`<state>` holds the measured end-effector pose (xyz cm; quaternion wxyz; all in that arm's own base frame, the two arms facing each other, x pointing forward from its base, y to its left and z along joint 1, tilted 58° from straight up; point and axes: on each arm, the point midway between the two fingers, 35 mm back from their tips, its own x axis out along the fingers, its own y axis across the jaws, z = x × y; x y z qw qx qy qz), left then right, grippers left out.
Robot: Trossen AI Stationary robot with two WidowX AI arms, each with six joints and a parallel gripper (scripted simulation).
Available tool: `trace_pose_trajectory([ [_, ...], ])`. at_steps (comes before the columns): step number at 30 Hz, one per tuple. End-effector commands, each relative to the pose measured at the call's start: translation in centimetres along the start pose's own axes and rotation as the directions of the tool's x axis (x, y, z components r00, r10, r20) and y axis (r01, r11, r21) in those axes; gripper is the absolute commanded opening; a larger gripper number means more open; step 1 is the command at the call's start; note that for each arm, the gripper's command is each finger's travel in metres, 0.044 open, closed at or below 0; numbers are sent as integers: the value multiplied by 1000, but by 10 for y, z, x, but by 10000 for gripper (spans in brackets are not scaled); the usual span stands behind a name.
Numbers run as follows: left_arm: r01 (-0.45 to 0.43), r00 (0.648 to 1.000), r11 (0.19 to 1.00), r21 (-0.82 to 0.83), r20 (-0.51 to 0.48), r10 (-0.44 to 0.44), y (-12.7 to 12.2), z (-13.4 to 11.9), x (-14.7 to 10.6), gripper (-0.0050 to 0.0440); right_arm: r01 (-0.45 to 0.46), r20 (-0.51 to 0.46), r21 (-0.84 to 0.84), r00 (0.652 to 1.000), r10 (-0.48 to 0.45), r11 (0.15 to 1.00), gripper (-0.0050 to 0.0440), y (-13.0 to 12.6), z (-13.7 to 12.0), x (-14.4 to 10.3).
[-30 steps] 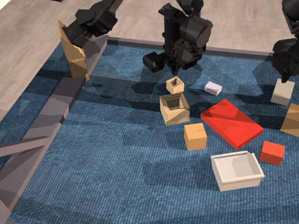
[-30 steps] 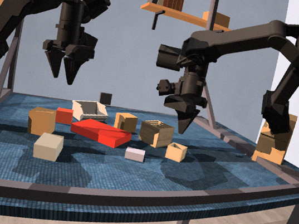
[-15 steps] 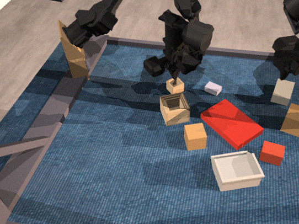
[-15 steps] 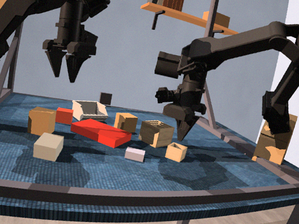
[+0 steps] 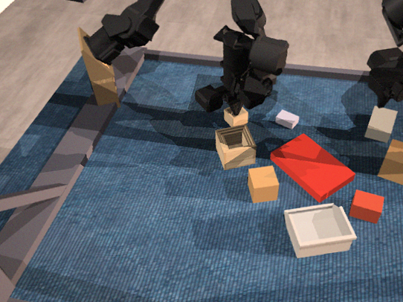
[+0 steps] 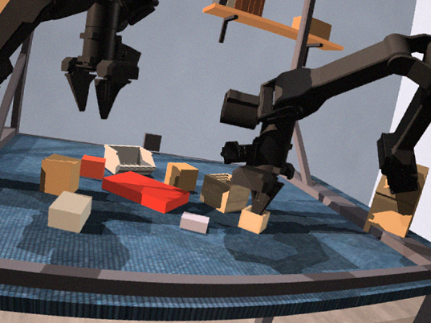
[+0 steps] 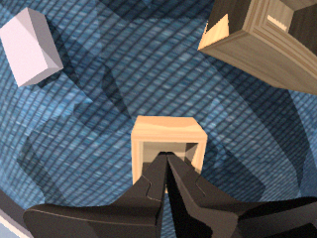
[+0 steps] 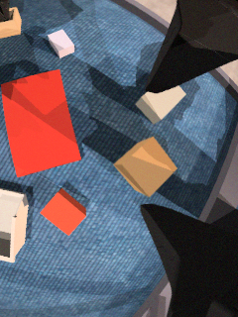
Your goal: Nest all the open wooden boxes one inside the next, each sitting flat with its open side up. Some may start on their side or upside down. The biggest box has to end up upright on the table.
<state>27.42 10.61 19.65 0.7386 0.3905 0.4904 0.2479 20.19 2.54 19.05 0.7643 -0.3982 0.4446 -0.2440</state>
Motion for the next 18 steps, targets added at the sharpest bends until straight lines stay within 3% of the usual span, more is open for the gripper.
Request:
trace_pose_trajectory([
  [1, 3, 1000, 1000, 8, 1, -3, -2, 0, 5, 24, -1, 8, 8, 1000, 0, 1000, 400, 0, 3, -2],
  [5, -4, 1000, 1000, -6, 11, 4, 2, 2, 2, 120, -1, 8, 8, 1000, 0, 1000, 400, 0, 3, -2],
  [7, -4, 1000, 1000, -6, 11, 4, 2, 2, 2, 120, -1, 8, 8, 1000, 0, 1000, 400, 0, 3, -2],
  [9, -4, 1000, 1000, -6, 11, 4, 2, 2, 2, 167, -1, 8, 8, 1000, 0, 1000, 400, 0, 3, -2],
  [18, -4, 1000, 1000, -6, 11, 4, 2, 2, 2, 167, -1, 8, 8, 1000, 0, 1000, 400, 0, 3, -2],
])
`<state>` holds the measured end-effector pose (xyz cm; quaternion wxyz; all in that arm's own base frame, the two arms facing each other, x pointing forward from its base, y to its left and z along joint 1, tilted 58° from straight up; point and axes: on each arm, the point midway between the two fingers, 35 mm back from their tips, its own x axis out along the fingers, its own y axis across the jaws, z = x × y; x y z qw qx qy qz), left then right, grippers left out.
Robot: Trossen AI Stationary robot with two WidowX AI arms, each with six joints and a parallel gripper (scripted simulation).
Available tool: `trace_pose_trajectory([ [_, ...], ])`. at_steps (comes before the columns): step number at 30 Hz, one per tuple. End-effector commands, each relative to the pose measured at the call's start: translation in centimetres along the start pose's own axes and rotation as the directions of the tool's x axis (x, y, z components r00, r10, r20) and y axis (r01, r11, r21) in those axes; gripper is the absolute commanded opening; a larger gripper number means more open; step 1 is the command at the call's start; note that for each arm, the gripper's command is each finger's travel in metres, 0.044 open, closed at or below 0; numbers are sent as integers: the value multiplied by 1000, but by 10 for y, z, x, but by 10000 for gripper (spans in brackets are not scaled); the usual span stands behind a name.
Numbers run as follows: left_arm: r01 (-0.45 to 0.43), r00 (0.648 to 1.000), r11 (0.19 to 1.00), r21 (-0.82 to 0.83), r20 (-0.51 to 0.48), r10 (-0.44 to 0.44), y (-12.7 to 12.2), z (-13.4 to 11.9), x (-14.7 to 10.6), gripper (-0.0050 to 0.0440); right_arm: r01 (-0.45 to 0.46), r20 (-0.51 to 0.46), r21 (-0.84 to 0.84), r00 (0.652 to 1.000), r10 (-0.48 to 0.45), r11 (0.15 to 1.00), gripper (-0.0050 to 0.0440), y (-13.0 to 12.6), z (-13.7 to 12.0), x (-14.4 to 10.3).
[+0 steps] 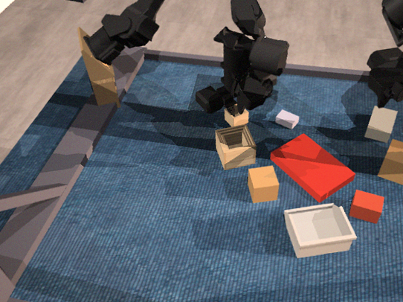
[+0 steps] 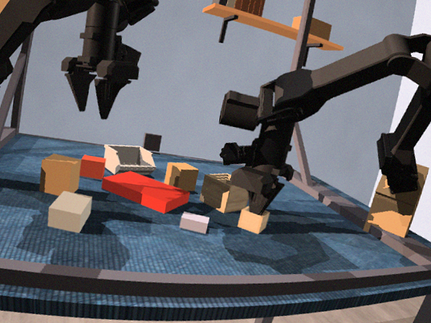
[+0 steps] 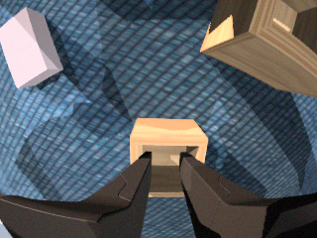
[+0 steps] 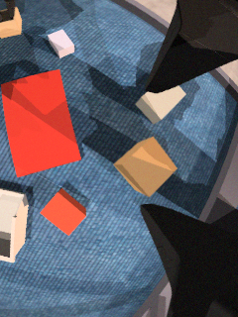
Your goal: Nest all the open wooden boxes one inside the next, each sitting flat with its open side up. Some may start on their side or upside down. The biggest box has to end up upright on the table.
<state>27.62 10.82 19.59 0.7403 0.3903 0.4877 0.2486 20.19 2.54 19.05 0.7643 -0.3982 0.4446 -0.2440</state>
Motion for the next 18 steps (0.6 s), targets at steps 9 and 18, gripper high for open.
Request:
trace_pose_trajectory([
  [9, -1, 1000, 1000, 0, 6, 1, 1, 1, -2, 167, -1, 8, 8, 1000, 0, 1000, 400, 0, 3, -2],
  [18, 4, 1000, 1000, -12, 6, -4, 1, 4, -34, 167, -1, 8, 8, 1000, 0, 1000, 400, 0, 3, -2],
])
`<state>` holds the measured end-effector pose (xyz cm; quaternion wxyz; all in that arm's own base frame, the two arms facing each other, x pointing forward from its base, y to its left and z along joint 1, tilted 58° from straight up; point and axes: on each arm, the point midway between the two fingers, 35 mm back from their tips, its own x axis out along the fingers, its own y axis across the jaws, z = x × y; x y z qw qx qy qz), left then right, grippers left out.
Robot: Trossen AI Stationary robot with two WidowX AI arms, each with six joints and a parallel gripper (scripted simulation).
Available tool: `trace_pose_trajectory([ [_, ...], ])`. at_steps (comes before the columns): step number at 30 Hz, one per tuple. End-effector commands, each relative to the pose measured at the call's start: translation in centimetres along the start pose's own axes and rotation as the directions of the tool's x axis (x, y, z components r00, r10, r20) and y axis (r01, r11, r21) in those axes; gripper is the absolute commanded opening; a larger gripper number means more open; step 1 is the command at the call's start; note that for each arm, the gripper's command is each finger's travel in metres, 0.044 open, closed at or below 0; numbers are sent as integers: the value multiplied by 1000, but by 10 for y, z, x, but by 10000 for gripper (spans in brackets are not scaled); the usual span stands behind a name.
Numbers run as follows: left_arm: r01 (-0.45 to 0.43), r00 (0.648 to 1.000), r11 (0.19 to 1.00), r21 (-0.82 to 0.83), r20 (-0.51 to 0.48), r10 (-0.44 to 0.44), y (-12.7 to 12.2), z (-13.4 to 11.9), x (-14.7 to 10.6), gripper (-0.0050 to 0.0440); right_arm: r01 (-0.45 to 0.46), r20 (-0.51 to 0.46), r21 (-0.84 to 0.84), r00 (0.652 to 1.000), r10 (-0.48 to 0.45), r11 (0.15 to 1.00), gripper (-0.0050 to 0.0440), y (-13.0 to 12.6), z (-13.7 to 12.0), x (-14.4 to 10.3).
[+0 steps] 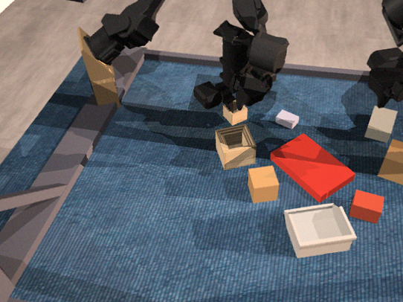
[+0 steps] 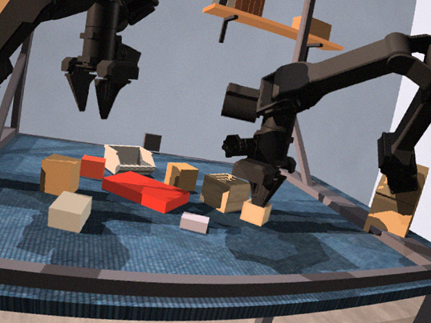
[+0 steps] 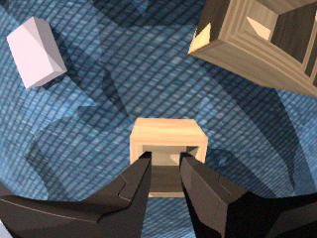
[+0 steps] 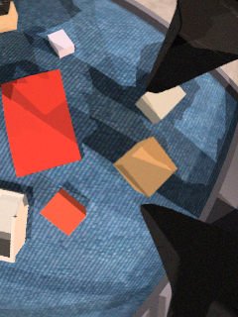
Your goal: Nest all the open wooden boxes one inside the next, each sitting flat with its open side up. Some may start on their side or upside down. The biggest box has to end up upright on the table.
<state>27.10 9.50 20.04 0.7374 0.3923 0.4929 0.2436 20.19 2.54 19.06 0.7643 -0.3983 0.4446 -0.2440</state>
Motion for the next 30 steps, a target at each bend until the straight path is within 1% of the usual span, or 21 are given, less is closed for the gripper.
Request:
trace_pose_trajectory([
  [1, -5, 1000, 1000, -25, 12, 5, 5, 3, -24, 167, -1, 8, 8, 1000, 0, 1000, 400, 0, 3, -2],
  [3, -6, 1000, 1000, -25, 13, 6, 6, 2, -33, 167, -1, 8, 8, 1000, 0, 1000, 400, 0, 3, -2],
  [5, -6, 1000, 1000, -25, 13, 6, 6, 2, -33, 167, -1, 8, 8, 1000, 0, 1000, 400, 0, 3, -2],
  [9, -11, 1000, 1000, -21, 15, 11, 7, 1, -47, 167, -1, 8, 8, 1000, 0, 1000, 400, 0, 3, -2],
  [15, -10, 1000, 1000, -19, 15, 10, 6, 2, -47, 167, -1, 8, 8, 1000, 0, 1000, 400, 0, 3, -2],
  [20, -4, 1000, 1000, -10, 14, 4, -1, 15, -46, 167, -1, 8, 8, 1000, 0, 1000, 400, 0, 3, -2],
  [22, -4, 1000, 1000, -10, 14, 4, -1, 15, -46, 167, -1, 8, 8, 1000, 0, 1000, 400, 0, 3, -2],
  [30, 4, 1000, 1000, -13, 10, -4, -15, 43, -57, 167, -1, 8, 8, 1000, 0, 1000, 400, 0, 3, -2],
])
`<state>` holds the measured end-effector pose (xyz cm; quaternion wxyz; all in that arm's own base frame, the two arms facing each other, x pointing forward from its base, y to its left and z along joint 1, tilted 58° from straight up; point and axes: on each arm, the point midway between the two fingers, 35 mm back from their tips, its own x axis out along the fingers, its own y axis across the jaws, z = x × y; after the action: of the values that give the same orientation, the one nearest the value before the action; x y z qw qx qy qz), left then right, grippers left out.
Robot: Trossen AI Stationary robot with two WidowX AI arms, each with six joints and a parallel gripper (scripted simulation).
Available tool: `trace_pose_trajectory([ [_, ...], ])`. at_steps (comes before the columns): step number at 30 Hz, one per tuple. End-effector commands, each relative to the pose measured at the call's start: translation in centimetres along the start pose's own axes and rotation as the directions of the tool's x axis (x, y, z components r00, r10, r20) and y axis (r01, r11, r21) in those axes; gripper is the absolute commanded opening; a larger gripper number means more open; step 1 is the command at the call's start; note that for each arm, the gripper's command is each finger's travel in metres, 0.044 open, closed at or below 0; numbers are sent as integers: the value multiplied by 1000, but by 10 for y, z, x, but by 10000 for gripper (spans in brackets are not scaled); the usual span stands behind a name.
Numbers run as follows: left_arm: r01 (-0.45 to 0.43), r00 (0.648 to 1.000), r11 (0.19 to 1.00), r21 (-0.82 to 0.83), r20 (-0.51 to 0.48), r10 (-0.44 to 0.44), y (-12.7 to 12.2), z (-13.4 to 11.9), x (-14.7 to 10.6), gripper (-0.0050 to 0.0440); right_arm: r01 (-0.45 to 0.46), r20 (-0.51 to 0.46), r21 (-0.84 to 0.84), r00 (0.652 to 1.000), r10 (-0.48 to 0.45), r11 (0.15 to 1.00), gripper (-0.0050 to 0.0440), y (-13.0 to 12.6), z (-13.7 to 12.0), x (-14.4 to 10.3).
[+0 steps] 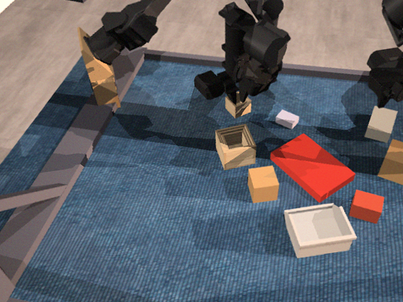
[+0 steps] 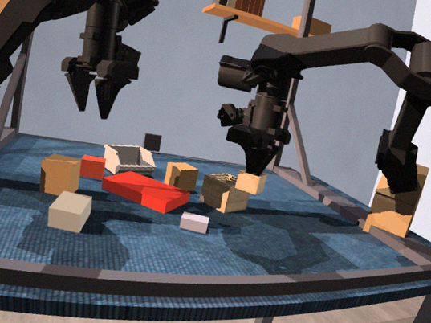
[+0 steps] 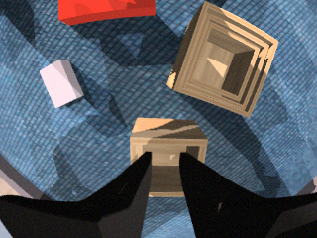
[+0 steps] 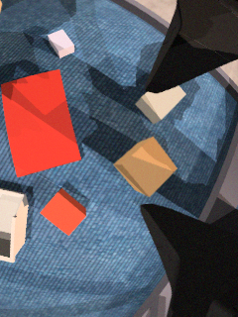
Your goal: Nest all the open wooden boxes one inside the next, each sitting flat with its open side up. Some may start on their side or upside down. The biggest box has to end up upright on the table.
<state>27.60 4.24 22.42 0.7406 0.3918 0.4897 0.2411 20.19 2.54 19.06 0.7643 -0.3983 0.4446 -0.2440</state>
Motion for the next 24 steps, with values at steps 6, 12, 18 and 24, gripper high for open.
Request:
trace_pose_trajectory([
  [6, 0, 1000, 1000, -11, -1, 0, -18, 36, -16, 167, -1, 8, 8, 1000, 0, 1000, 400, 0, 3, -2],
  [12, -3, 1000, 1000, -12, 0, 3, -29, 49, -22, 167, -1, 8, 8, 1000, 0, 1000, 400, 0, 3, -2],
  [18, -10, 1000, 1000, -12, 3, 10, -45, 66, -32, 167, -1, 8, 8, 1000, 0, 1000, 400, 0, 3, -2],
  [24, -8, 1000, 1000, -12, 1, 8, -47, 67, -32, 167, -15, -5, 25, 1000, 15, 1000, 400, 0, 0, 0],
])
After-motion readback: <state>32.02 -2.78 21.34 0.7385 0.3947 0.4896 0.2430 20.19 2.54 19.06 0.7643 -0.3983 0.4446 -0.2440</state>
